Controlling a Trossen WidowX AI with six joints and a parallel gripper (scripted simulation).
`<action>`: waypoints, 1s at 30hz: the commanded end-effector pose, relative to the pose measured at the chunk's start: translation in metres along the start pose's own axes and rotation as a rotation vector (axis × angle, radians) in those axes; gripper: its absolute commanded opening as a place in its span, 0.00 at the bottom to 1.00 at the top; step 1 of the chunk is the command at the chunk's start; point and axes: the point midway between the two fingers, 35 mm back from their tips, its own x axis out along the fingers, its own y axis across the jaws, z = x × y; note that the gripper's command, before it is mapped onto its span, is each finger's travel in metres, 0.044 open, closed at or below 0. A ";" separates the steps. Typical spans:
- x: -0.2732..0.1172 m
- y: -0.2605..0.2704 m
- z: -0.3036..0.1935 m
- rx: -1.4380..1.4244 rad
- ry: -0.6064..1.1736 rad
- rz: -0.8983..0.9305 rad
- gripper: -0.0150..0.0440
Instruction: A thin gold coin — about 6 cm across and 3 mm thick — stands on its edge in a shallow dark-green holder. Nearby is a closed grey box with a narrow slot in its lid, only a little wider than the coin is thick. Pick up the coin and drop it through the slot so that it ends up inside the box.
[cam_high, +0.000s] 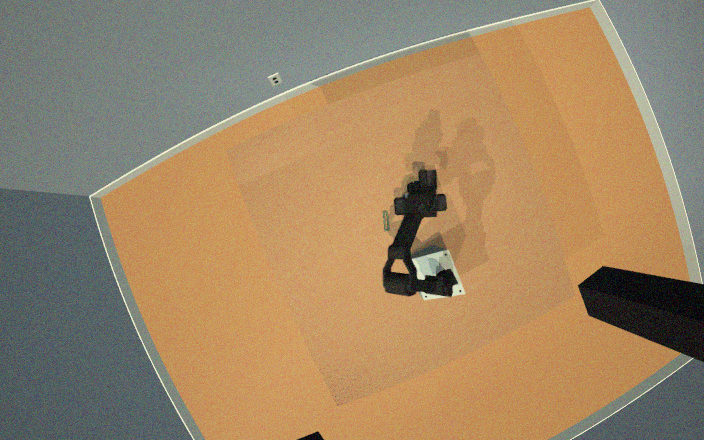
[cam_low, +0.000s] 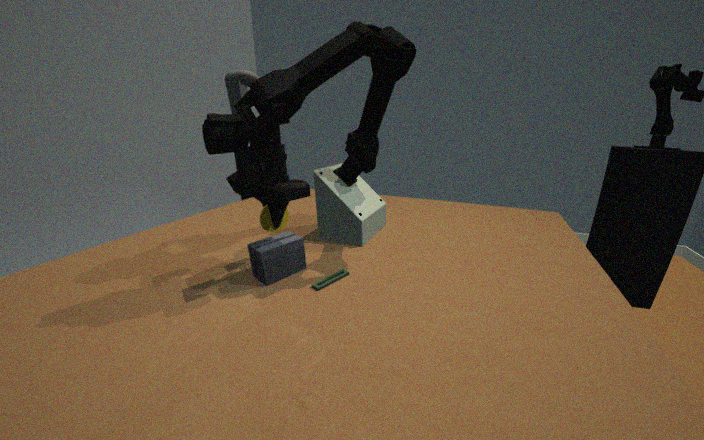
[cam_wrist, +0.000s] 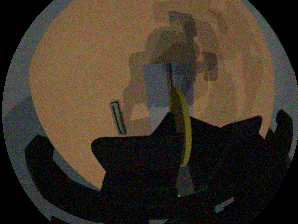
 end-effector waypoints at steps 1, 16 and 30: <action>0.000 -0.002 0.002 -0.008 -0.001 0.000 0.25; 0.001 -0.005 0.003 -0.008 -0.002 0.000 0.26; 0.004 -0.004 0.003 -0.005 -0.004 0.002 0.25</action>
